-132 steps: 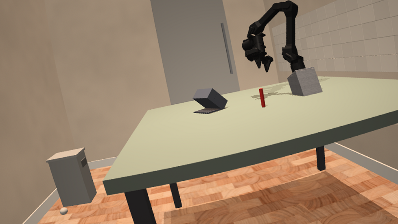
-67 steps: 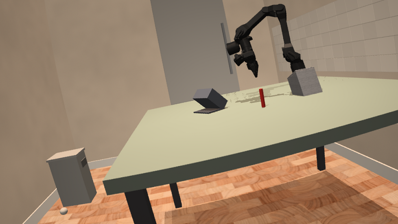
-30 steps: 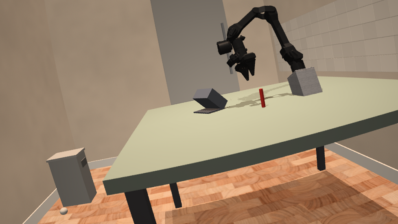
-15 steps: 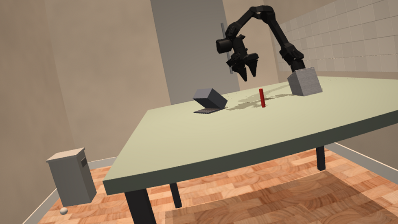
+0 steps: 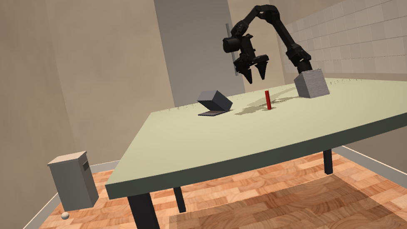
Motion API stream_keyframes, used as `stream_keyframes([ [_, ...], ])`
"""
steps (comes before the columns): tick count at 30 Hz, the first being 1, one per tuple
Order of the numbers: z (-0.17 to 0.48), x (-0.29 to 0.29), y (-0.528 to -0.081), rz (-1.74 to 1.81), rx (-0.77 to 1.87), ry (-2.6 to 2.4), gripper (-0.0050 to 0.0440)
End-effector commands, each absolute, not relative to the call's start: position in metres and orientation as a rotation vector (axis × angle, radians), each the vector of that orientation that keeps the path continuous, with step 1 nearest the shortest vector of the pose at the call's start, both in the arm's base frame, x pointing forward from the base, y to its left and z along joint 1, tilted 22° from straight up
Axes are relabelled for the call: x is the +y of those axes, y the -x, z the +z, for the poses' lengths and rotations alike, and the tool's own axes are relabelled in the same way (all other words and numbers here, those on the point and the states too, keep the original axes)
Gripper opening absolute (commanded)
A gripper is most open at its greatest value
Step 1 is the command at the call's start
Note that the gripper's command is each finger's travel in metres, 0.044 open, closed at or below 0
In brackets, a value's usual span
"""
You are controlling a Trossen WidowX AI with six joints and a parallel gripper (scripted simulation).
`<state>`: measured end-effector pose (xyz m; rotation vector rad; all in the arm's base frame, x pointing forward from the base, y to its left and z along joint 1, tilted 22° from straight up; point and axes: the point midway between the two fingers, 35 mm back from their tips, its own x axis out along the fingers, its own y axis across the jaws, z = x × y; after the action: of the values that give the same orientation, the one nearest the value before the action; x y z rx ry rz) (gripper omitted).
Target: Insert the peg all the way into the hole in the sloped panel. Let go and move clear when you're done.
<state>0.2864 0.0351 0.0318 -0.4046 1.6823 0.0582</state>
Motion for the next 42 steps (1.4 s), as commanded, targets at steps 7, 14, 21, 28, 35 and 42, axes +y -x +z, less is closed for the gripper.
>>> stream_keyframes([
  [7, 0.022, 0.065, -0.295, 0.106, 1.659, 0.518, 0.044],
  [14, 0.012, 0.089, -0.294, 0.147, 1.645, 0.615, 0.044],
  [21, 0.004, 0.106, -0.293, 0.177, 1.632, 0.685, 0.044],
  [28, -0.005, 0.127, -0.289, 0.212, 1.612, 0.769, 0.044],
  [35, -0.011, 0.127, -0.289, 0.214, 1.61, 0.775, 0.044],
  [42, -0.019, 0.124, -0.289, 0.214, 1.61, 0.775, 0.044],
])
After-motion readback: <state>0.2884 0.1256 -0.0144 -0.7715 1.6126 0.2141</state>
